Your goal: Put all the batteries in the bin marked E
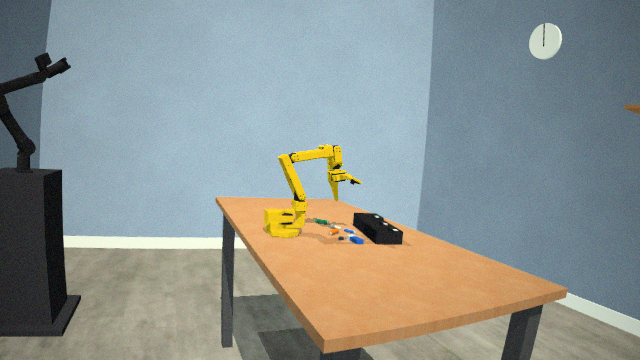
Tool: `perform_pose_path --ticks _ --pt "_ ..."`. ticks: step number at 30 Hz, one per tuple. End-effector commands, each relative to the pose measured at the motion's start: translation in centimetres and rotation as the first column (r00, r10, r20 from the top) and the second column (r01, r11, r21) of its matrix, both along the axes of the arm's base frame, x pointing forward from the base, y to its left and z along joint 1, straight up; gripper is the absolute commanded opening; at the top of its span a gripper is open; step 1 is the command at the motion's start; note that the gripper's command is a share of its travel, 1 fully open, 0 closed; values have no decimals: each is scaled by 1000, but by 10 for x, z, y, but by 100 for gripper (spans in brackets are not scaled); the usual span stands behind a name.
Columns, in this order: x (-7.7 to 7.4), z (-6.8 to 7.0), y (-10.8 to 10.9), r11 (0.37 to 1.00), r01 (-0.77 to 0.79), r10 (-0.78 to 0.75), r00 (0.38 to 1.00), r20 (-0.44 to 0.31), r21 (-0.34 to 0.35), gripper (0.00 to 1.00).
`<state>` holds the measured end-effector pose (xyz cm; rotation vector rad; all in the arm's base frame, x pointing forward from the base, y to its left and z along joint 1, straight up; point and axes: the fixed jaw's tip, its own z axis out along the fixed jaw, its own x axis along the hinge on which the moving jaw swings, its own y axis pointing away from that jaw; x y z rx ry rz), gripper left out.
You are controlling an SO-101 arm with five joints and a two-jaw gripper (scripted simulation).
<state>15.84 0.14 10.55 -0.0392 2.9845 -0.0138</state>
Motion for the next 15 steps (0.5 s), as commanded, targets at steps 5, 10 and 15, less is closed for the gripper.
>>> perform_pose_path --ticks 5,10,15 --pt "3 10 -1 1000 26 -26 998 55 3 100" --pt "7 21 -3 999 40 -40 992 122 4 100" --pt "7 21 -3 999 40 -40 992 122 4 100"
